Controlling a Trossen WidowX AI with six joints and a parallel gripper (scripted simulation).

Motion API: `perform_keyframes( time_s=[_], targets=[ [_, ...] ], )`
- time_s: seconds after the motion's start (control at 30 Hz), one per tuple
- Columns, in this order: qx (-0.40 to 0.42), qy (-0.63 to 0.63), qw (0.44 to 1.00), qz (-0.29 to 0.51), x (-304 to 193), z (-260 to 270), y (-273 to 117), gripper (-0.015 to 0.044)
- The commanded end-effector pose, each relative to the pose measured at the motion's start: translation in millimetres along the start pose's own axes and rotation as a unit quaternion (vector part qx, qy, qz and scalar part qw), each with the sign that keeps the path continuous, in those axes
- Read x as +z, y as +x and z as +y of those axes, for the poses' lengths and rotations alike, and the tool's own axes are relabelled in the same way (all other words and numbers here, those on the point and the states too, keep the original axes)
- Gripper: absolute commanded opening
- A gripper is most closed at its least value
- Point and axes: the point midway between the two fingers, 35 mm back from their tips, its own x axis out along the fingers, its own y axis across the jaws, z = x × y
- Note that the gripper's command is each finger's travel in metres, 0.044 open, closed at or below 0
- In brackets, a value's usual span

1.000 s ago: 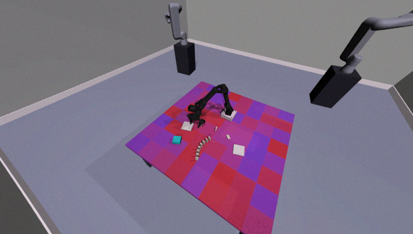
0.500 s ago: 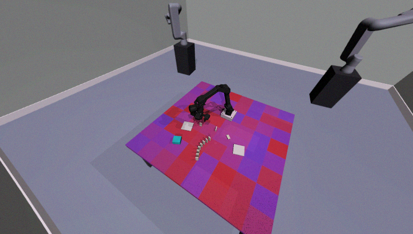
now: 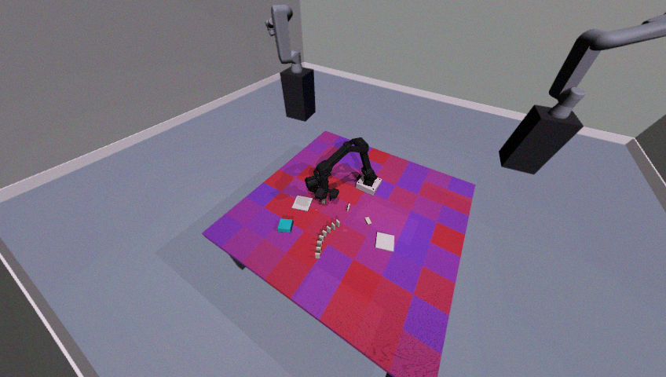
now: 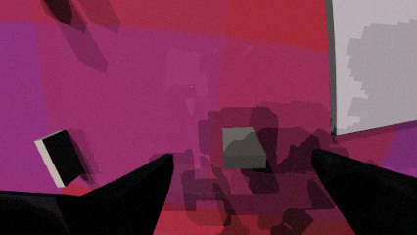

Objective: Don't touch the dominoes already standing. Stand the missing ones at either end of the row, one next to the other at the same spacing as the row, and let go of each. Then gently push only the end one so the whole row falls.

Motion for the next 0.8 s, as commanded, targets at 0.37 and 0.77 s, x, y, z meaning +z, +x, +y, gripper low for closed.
perform_keyframes(
  time_s=[0.37, 0.77],
  targets=[
    [-0.004, -0.001, 1.0, -0.002, -0.5, 0.1, 21.5, 0.044],
    [-0.004, -0.001, 1.0, -0.002, -0.5, 0.1, 21.5, 0.0125]
  ],
)
